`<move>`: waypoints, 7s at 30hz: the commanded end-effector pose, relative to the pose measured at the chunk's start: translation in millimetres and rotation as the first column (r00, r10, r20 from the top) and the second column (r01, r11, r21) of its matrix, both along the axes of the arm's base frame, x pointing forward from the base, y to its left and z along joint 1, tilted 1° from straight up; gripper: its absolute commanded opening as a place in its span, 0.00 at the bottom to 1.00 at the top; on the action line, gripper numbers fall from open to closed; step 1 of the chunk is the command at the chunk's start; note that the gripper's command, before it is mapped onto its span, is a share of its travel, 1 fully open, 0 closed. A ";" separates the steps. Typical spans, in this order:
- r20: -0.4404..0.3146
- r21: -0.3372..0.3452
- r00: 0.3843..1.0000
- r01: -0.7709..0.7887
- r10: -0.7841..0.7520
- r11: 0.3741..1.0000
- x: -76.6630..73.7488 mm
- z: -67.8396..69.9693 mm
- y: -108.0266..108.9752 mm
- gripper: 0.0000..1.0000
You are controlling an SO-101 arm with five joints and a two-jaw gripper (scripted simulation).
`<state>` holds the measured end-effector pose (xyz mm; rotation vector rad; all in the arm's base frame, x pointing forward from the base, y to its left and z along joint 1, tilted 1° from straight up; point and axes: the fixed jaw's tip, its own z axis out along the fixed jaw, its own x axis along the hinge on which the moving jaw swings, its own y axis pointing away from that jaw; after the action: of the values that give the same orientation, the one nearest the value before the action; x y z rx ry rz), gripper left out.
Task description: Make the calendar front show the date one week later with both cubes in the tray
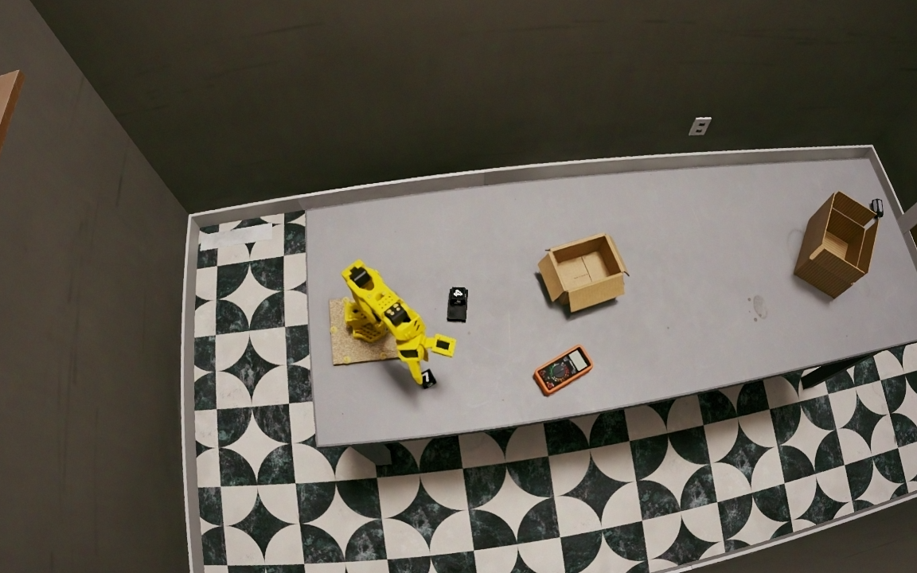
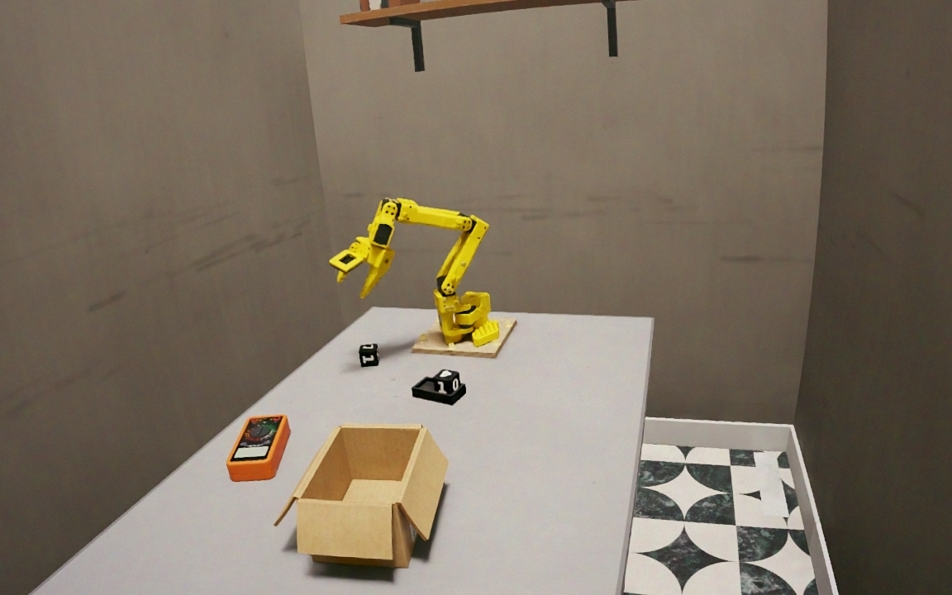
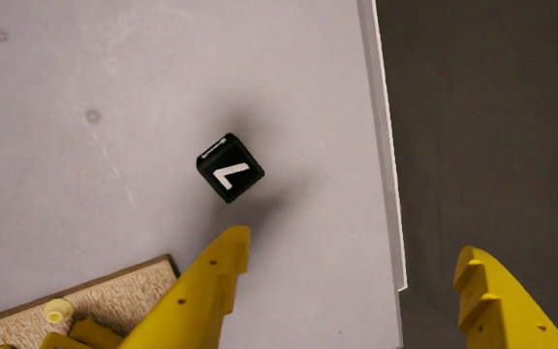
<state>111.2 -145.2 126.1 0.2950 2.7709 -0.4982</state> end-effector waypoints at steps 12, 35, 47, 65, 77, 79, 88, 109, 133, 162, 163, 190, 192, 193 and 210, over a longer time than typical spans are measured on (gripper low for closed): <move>-0.175 -0.096 0.918 -0.375 0.355 0.922 -6.7 -8.7 -0.2 0.35; -0.263 -0.108 0.830 -0.533 0.493 0.839 -9.2 -12.9 -0.1 0.35; -0.269 0.023 0.810 -0.536 0.521 0.844 -10.4 -32.1 1.5 0.35; -0.263 0.378 0.754 -0.494 0.602 0.783 -20.9 -82.2 16.7 0.35; -0.262 0.382 0.740 -0.510 0.620 0.771 -21.2 -82.7 16.6 0.35; -0.262 0.382 0.740 -0.510 0.620 0.771 -21.2 -82.7 16.6 0.35; -0.262 0.382 0.740 -0.510 0.620 0.771 -21.2 -82.7 16.6 0.35; -0.262 0.382 0.740 -0.510 0.620 0.771 -20.5 -98.8 15.8 0.35; -0.262 0.382 0.740 -0.510 0.620 0.771 -21.5 -122.4 17.5 0.35; -0.262 0.382 0.740 -0.510 0.620 0.771 -19.5 -122.5 13.1 0.28; -0.262 0.382 0.740 -0.510 0.620 0.771 -19.3 -122.5 12.7 0.28; -0.262 0.382 0.740 -0.510 0.620 0.771 -17.4 -122.6 8.2 0.21; -0.262 0.382 0.740 -0.510 0.620 0.771 -17.4 -122.6 8.2 0.21; -0.262 0.382 0.740 -0.510 0.620 0.771 -17.4 -122.6 8.2 0.21; -0.262 0.382 0.740 -0.510 0.620 0.771 -17.4 -122.6 8.2 0.06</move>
<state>95.7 -137.2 4.5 -0.6633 3.0723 -0.0002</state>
